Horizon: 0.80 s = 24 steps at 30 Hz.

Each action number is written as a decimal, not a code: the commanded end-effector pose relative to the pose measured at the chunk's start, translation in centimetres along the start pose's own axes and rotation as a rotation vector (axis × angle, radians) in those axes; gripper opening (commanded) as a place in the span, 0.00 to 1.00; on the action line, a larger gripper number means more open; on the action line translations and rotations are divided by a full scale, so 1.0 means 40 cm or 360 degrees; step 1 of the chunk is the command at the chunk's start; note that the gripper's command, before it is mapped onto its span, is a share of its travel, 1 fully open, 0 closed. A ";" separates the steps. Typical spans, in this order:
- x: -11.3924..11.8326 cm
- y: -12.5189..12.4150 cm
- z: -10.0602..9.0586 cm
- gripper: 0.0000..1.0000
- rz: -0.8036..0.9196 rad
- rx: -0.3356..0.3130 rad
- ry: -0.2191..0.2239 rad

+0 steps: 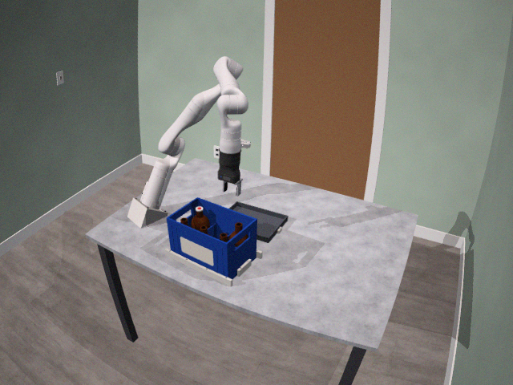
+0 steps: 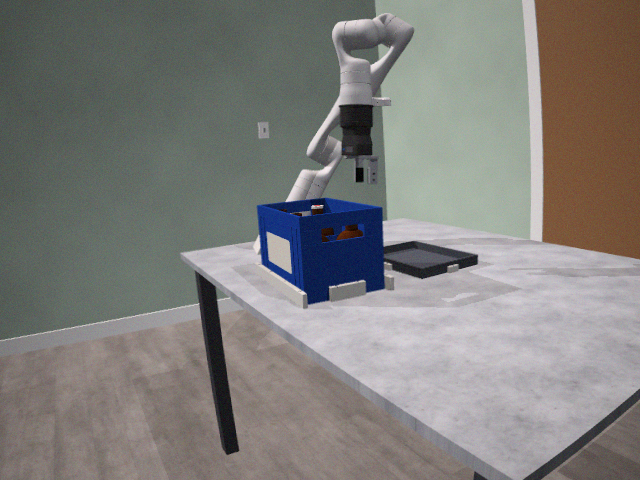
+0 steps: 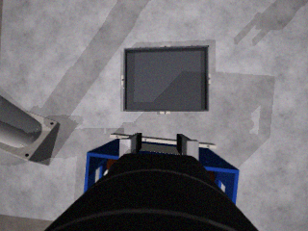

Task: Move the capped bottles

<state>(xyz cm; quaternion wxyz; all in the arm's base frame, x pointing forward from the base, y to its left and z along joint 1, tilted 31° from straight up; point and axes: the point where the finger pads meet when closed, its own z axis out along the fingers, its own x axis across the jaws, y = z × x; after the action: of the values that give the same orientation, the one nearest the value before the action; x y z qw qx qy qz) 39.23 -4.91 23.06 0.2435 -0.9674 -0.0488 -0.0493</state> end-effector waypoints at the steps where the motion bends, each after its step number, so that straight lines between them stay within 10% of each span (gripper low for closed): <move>1: -0.018 0.033 -0.001 1.00 0.0061 0.0026 0.0022; 24: -0.030 0.160 0.005 1.00 0.0103 0.0051 0.0040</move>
<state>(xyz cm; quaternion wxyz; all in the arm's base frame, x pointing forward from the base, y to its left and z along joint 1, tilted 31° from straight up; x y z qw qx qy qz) 38.68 -9.66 20.11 0.2596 -0.9642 -0.0164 -0.0517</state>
